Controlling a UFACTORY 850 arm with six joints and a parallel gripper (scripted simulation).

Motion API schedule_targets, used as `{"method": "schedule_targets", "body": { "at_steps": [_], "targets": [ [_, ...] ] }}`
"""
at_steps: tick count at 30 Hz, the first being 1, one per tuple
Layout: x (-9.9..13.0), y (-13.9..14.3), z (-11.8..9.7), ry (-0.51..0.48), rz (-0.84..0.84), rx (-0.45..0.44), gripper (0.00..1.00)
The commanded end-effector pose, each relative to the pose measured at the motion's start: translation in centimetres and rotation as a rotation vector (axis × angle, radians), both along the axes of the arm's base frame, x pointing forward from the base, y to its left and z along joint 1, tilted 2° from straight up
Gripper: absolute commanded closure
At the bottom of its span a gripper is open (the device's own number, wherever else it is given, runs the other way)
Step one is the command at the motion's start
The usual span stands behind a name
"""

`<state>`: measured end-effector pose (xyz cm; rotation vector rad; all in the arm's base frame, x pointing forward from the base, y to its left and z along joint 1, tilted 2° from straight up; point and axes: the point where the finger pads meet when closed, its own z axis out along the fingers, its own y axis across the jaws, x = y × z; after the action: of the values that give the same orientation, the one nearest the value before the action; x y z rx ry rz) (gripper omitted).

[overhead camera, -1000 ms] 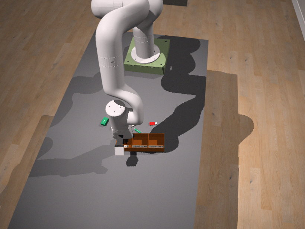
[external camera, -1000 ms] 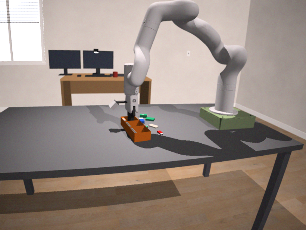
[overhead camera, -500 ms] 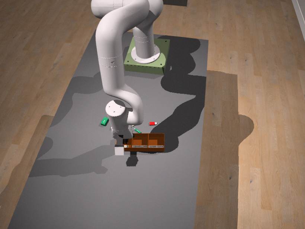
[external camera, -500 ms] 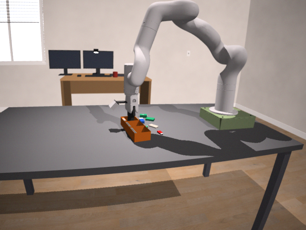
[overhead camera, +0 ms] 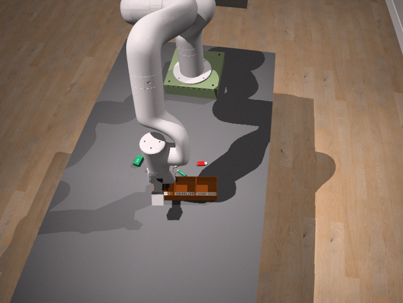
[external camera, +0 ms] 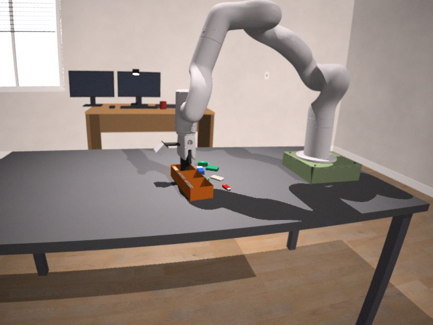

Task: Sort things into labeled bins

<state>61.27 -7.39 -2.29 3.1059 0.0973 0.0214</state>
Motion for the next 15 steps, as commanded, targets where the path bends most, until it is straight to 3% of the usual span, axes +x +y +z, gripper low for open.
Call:
{"method": "schedule_targets", "body": {
  "at_steps": [1, 15],
  "targets": [
    [0.1, 0.0, 0.1, -0.002, 0.0, 0.0, 0.93],
    [0.1, 0.0, 1.1, -0.002, 0.0, 0.0, 0.93]
  ]
}}
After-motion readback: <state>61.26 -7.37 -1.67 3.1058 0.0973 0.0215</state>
